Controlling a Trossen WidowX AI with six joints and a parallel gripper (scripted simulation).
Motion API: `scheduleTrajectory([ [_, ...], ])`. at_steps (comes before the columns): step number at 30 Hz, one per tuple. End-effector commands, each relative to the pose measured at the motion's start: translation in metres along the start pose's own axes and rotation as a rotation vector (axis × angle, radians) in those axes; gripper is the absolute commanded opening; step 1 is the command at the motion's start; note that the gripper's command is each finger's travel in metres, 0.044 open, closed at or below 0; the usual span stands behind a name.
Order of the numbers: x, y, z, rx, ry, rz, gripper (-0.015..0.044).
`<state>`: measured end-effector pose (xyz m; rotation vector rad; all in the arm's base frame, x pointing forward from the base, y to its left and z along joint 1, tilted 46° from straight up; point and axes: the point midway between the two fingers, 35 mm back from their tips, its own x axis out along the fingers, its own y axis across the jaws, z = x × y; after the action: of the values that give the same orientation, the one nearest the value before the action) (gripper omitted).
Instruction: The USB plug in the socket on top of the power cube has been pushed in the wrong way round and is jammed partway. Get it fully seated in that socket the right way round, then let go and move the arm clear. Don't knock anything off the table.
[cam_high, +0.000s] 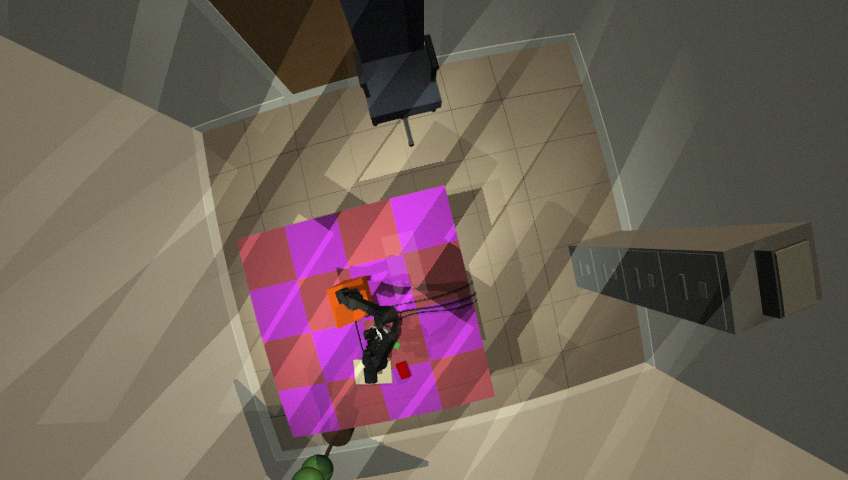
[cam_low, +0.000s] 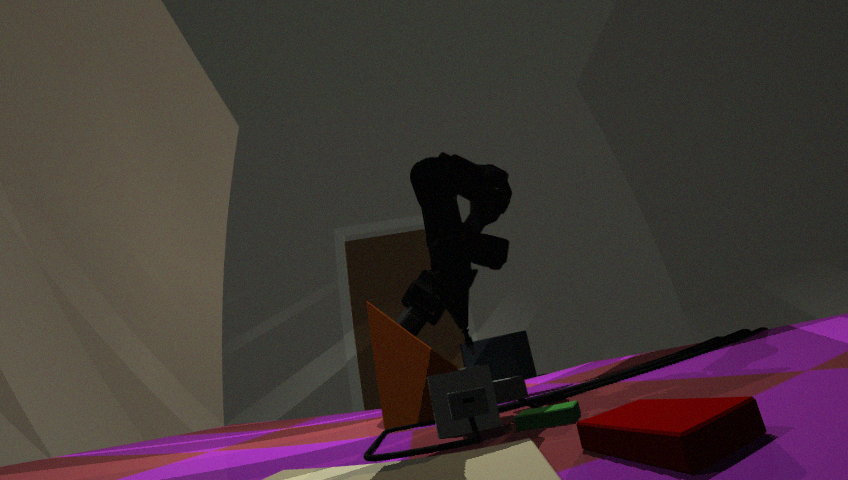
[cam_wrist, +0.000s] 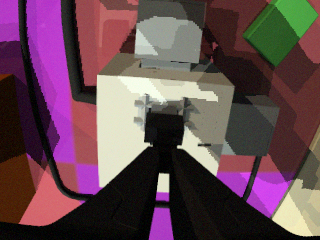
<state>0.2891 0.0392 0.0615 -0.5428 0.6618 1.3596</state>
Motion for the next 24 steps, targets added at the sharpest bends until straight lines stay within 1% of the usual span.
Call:
scheduleTrajectory([
  [1,0.0006,-0.0003,-0.0014,0.002,0.009,-0.001,0.0000],
  [24,0.0033,-0.0006,-0.0027,-0.004,0.023,-0.002,0.0000],
])
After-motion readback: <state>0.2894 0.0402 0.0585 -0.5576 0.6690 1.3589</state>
